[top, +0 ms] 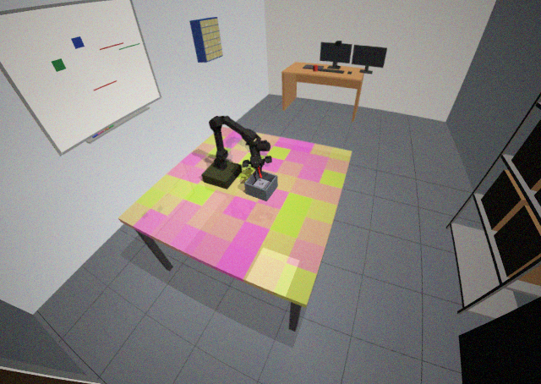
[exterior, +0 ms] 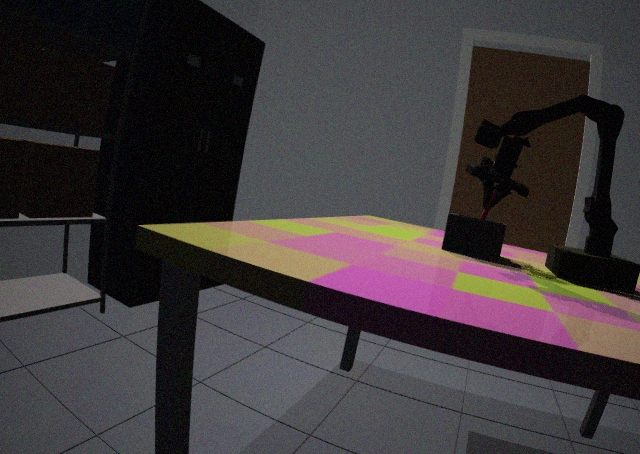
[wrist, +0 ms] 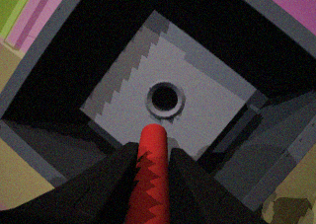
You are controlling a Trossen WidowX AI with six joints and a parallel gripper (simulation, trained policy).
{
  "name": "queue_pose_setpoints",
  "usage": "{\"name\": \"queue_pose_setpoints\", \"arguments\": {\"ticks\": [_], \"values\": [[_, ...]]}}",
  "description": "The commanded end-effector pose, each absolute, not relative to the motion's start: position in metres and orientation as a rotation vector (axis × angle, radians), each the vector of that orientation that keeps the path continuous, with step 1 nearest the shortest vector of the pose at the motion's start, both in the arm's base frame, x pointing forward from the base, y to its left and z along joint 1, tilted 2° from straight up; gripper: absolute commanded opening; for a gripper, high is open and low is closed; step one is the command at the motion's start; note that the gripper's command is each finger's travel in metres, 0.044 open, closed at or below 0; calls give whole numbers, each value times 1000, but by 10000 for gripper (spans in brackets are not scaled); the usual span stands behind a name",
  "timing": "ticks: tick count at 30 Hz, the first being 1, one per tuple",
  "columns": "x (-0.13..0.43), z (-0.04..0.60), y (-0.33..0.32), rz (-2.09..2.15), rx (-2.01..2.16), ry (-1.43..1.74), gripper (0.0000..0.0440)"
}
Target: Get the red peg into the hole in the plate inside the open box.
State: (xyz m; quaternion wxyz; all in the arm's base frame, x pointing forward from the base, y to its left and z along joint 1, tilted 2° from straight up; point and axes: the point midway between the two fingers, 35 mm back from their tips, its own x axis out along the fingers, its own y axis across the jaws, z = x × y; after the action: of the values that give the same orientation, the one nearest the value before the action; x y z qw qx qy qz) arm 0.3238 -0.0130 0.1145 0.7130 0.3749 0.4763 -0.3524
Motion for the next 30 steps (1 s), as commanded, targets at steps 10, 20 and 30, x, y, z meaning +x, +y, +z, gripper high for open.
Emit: {"name": "queue_pose_setpoints", "arguments": {"ticks": [10,20,30], "values": [[339,83,-28,-801,842,1120,13],[346,61,-36,-810,792,1184,156],[375,67,-50,-782,765,1163,371]]}}
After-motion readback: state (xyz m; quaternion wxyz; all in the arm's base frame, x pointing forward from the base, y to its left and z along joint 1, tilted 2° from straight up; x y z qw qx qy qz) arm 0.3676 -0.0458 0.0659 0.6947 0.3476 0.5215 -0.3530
